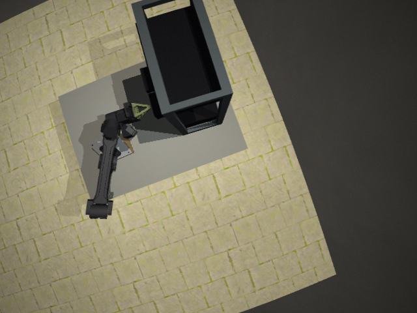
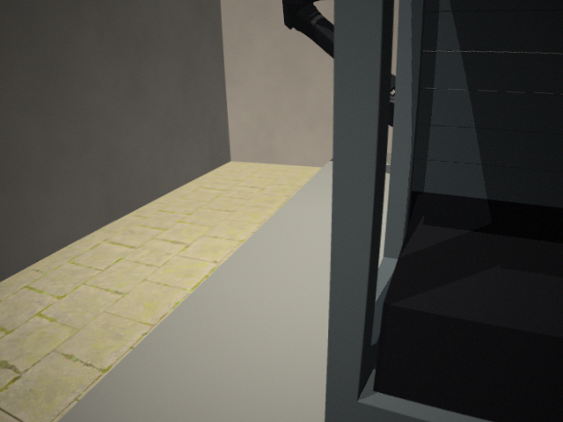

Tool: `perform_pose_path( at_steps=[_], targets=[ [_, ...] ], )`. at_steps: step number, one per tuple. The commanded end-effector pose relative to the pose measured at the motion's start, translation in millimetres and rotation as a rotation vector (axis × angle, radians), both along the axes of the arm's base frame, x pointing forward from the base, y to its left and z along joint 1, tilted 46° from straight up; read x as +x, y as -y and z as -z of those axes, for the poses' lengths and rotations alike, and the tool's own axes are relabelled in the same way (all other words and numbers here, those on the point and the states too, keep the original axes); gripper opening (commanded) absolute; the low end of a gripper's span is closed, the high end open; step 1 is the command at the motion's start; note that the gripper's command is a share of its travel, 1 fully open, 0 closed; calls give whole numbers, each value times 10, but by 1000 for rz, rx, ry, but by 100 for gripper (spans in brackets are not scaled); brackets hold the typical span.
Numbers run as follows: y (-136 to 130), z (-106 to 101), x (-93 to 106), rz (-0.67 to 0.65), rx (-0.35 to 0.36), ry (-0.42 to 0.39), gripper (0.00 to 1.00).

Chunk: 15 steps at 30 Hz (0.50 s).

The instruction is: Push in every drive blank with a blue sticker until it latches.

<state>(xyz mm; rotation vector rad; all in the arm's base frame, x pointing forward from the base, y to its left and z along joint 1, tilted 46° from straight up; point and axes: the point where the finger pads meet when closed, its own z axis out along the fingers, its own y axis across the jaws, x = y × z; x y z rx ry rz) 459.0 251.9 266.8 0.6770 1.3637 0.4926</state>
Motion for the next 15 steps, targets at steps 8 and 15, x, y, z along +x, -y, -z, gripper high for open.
perform_pose_path(
  at_steps=[8,15],
  targets=[
    [-113,-134,71,-6,30,28,0],
    [-55,-200,170,9,39,36,0]
  ],
)
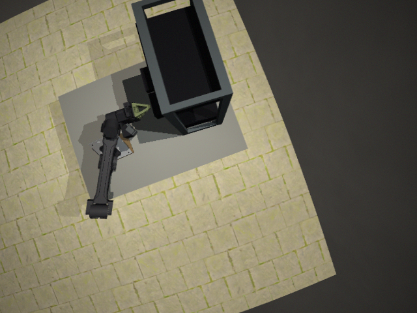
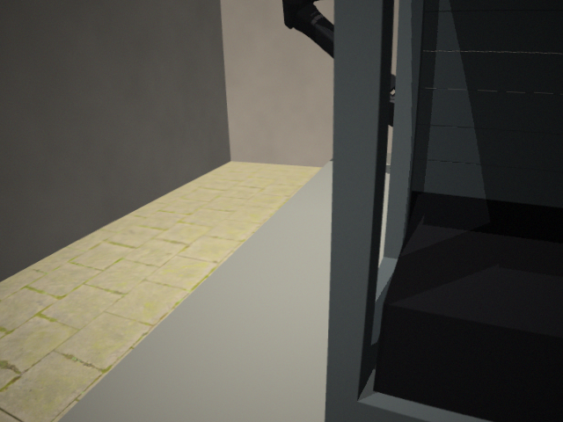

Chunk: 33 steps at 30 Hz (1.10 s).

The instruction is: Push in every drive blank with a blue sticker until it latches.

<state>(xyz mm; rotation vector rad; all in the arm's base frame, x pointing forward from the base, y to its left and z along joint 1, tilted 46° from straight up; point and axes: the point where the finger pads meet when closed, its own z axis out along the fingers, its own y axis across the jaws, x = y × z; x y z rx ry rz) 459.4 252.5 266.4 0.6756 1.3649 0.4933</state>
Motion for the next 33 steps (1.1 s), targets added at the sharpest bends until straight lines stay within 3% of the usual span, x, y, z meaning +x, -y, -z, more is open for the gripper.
perform_pose_path(
  at_steps=[1,11,33],
  targets=[
    [-47,-196,183,10,38,33,0],
    [-5,-186,385,10,33,27,0],
    [-4,-186,388,10,33,27,0]
  ],
)
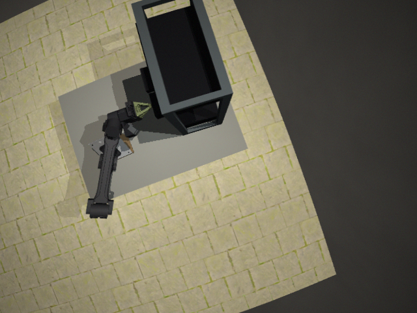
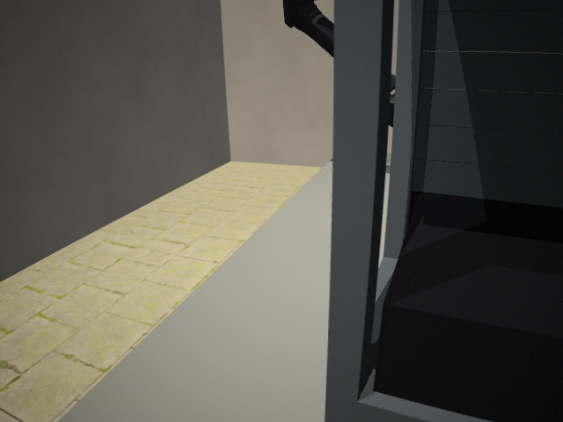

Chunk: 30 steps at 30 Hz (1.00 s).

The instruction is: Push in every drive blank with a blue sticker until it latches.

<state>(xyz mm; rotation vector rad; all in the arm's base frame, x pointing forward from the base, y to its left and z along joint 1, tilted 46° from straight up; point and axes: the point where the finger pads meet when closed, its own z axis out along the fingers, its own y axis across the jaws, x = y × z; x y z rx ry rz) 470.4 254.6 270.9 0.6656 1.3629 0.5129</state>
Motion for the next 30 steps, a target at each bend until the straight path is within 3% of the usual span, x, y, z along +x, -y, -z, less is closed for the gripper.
perform_pose_path(
  at_steps=[1,18,30],
  targets=[
    [17,-140,279,28,29,18,0],
    [108,-105,505,28,27,18,0],
    [115,-103,515,30,27,18,0]
  ],
)
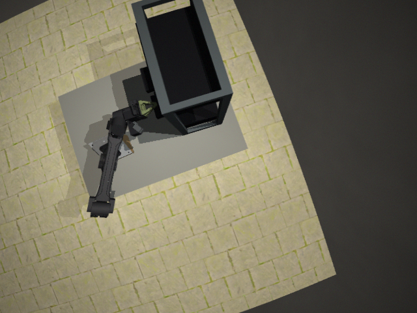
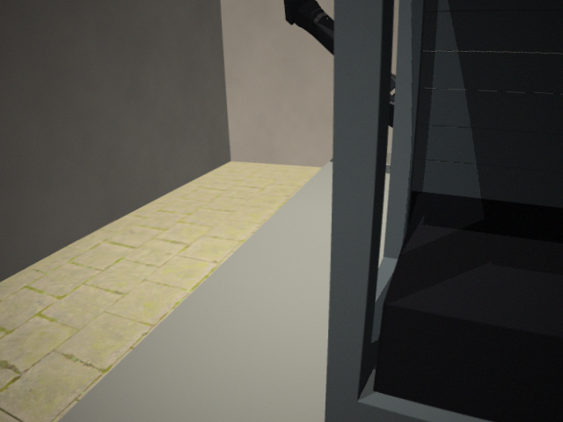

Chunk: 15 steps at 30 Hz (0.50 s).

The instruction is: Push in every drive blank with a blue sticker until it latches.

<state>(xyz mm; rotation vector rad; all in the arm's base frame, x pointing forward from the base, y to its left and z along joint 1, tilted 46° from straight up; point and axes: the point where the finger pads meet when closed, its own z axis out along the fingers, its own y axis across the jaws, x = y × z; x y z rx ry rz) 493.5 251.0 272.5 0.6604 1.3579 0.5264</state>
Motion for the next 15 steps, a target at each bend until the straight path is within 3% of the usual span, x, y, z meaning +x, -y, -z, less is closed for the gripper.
perform_pose_path(
  at_steps=[1,15],
  targets=[
    [79,-87,283,39,22,10,0],
    [98,-73,320,38,22,10,0]
  ],
)
